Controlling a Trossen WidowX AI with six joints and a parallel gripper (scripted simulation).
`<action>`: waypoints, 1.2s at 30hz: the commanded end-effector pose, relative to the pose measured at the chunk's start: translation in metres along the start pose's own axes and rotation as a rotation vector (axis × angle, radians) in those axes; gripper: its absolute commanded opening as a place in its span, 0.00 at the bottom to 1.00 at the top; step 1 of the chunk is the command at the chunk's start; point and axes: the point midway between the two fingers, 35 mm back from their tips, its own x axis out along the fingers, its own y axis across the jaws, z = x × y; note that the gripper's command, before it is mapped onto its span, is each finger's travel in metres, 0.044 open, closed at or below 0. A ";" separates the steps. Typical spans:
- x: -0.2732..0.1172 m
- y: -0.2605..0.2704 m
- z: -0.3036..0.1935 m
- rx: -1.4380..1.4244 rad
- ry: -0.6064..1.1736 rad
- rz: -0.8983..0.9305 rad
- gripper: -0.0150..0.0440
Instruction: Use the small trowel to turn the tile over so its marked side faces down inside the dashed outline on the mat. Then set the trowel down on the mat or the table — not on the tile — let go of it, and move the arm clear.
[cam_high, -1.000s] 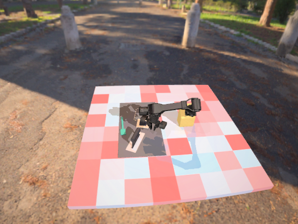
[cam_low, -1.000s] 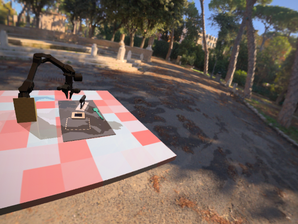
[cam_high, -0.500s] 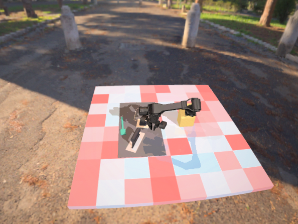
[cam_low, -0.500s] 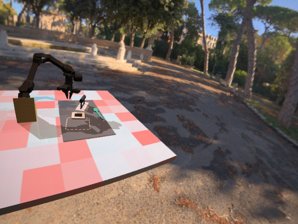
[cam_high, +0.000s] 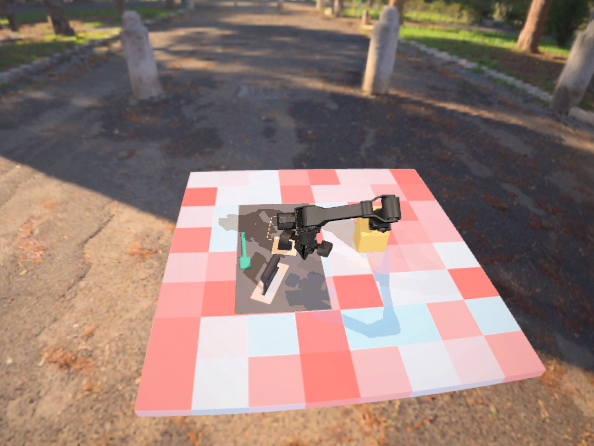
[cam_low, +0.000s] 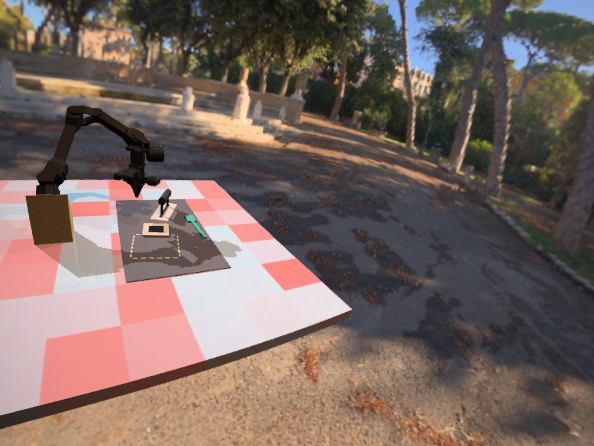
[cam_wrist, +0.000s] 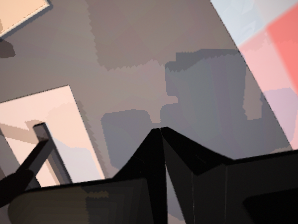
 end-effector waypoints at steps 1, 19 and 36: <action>0.000 0.000 0.000 0.000 0.000 0.000 0.30; -0.005 0.014 -0.015 -0.437 0.000 0.001 0.71; -0.012 0.033 -0.034 -1.031 0.000 0.002 0.71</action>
